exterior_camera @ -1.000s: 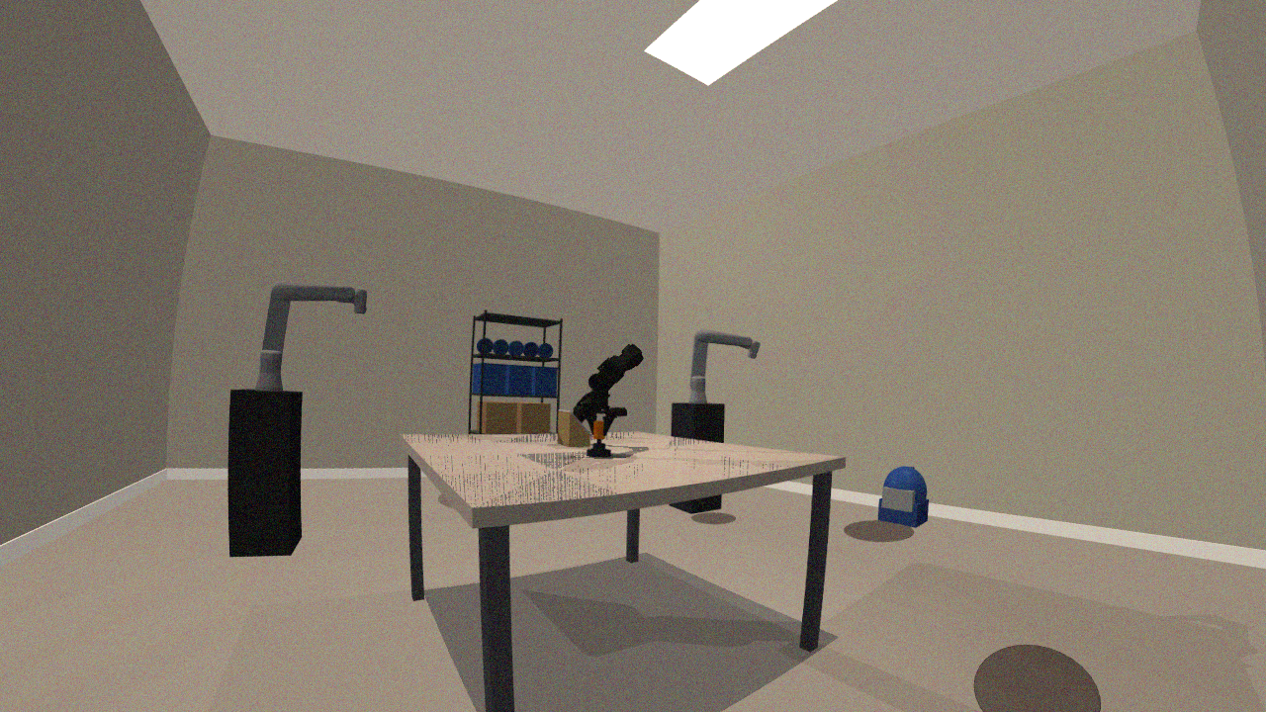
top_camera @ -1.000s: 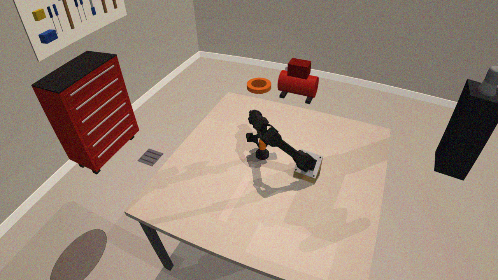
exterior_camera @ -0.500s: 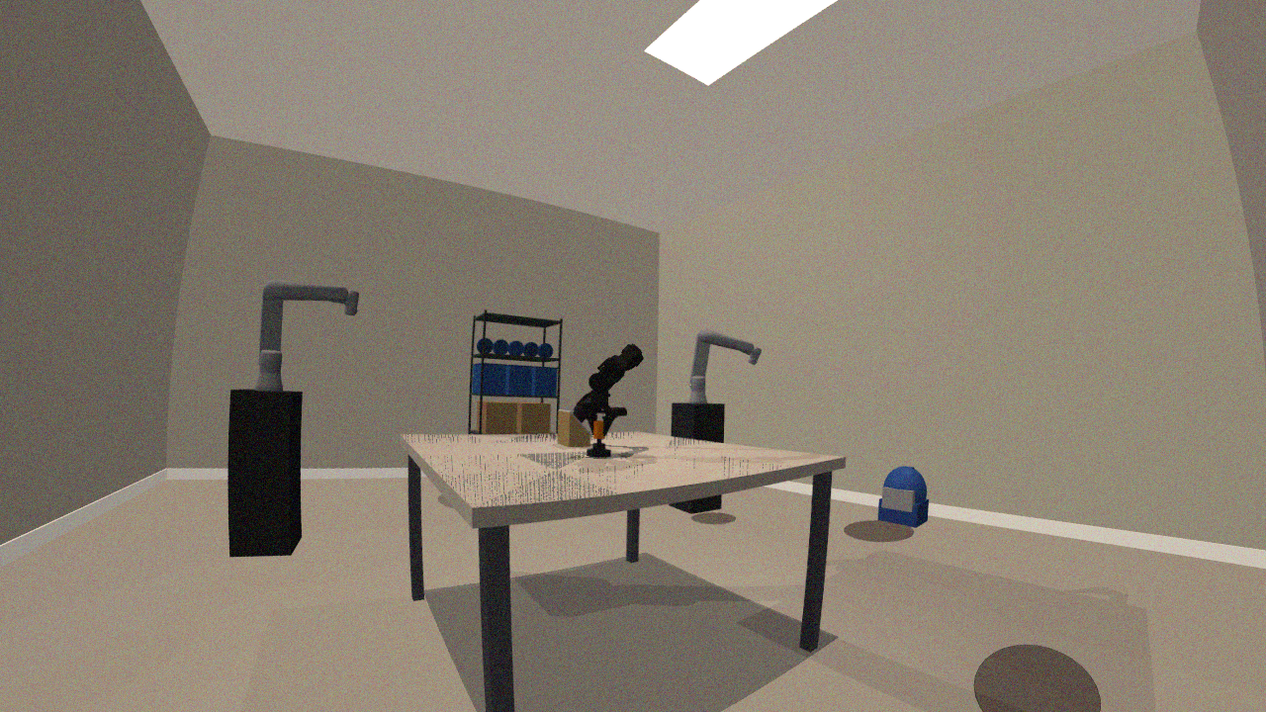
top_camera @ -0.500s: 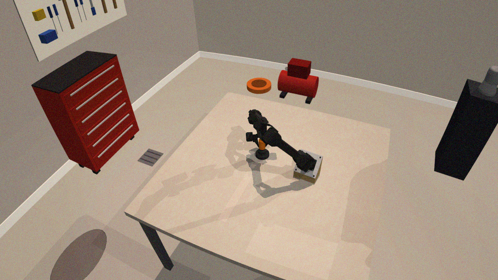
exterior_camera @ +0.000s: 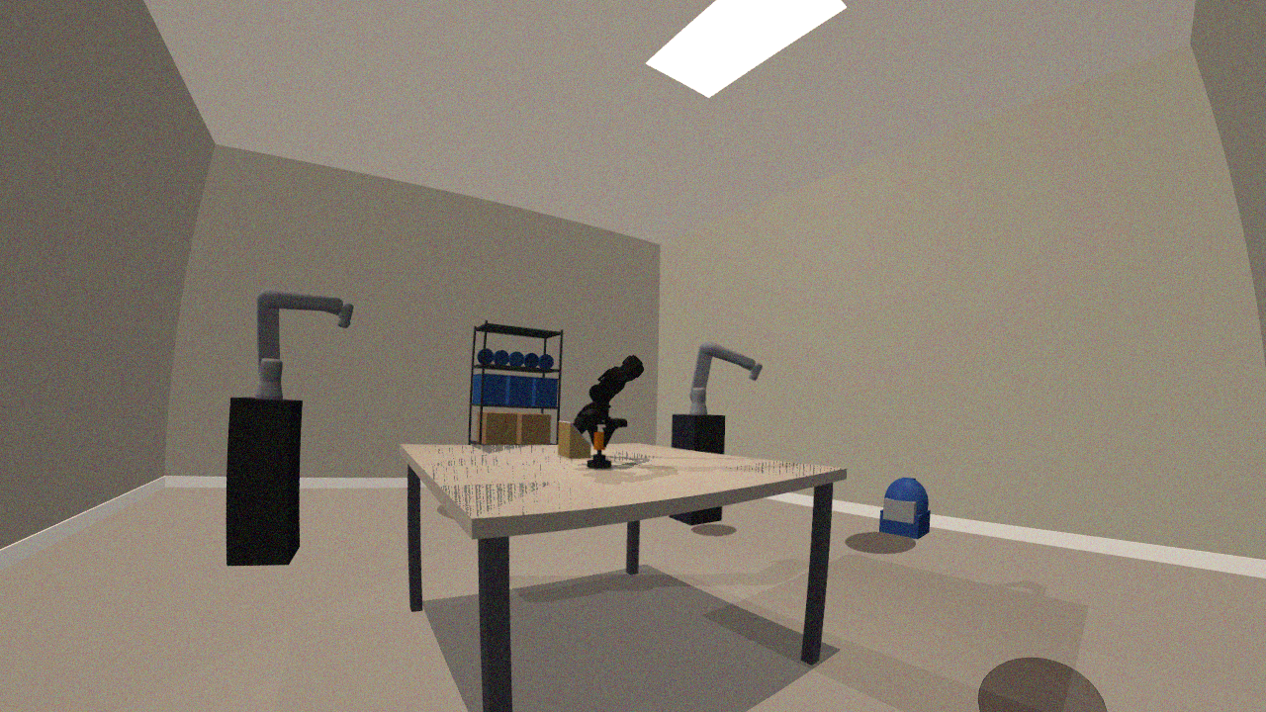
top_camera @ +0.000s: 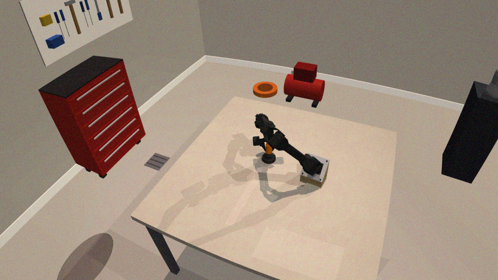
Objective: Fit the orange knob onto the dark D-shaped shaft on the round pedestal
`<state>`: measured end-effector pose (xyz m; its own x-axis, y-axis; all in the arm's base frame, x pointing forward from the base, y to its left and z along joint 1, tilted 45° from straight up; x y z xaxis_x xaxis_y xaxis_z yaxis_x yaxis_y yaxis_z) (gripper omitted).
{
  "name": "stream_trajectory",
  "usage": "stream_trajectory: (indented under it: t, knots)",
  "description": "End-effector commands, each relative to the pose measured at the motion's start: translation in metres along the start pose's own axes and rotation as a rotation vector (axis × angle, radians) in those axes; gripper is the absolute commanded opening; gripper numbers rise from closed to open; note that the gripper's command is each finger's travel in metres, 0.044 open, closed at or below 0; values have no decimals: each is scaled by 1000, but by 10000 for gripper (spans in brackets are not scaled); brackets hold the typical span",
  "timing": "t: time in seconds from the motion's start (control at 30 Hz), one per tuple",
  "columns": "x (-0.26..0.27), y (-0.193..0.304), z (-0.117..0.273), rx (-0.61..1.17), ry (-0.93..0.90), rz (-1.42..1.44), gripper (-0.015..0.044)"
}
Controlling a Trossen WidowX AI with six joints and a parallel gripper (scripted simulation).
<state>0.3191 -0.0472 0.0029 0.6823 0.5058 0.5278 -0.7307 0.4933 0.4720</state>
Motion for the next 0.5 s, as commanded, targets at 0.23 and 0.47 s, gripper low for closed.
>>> stream_trajectory:
  t: [0.23,0.47]
  knots:
    - [1,-3,1,-3,0,-50,0]
    - [1,-3,-2,-3,0,-50,0]
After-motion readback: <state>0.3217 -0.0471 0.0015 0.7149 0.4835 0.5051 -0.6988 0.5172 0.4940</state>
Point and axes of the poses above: the point midway between the two fingers, 35 mm back from their tips, its own z axis back along the fingers, its own x axis across the jaws, y = z × x, the point moved 2 cm from there along z, back along the fingers, and after that the axes turned 14 degrees about z, right-handed, at the moved point
